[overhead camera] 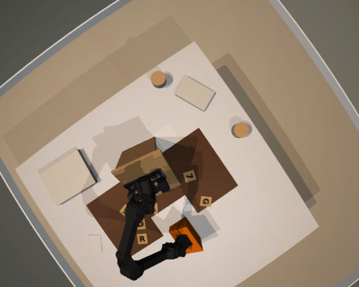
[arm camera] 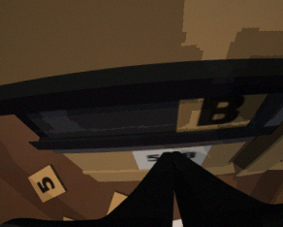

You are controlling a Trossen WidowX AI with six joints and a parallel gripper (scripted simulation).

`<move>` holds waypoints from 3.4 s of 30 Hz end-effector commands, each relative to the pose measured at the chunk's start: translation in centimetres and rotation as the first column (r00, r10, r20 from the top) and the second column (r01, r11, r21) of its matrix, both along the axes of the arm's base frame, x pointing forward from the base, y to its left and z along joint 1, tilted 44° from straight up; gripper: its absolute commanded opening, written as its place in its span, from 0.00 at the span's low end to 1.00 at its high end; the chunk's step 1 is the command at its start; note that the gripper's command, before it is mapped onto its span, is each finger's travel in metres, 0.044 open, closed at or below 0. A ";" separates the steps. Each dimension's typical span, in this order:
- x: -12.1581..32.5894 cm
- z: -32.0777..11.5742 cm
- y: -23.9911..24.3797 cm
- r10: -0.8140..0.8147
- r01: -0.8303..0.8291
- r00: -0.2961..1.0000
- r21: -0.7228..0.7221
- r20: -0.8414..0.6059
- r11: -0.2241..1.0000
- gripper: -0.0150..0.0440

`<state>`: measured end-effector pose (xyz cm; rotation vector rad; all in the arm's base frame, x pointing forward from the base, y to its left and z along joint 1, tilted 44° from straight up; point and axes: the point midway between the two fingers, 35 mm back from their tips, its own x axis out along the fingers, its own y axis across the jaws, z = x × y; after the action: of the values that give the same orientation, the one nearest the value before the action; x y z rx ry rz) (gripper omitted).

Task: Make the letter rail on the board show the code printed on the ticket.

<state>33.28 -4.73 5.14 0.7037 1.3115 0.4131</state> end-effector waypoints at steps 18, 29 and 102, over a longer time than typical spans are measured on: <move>0.8 -0.7 0.2 0.009 -0.009 1.000 0.001 -0.007 1.000 0.25; 1.2 -0.9 0.5 0.009 -0.009 1.000 0.001 -0.007 1.000 0.25; 2.2 -2.4 0.2 0.009 -0.009 1.000 0.001 -0.006 1.000 0.25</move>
<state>35.41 -4.44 2.88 0.7047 1.3212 0.4167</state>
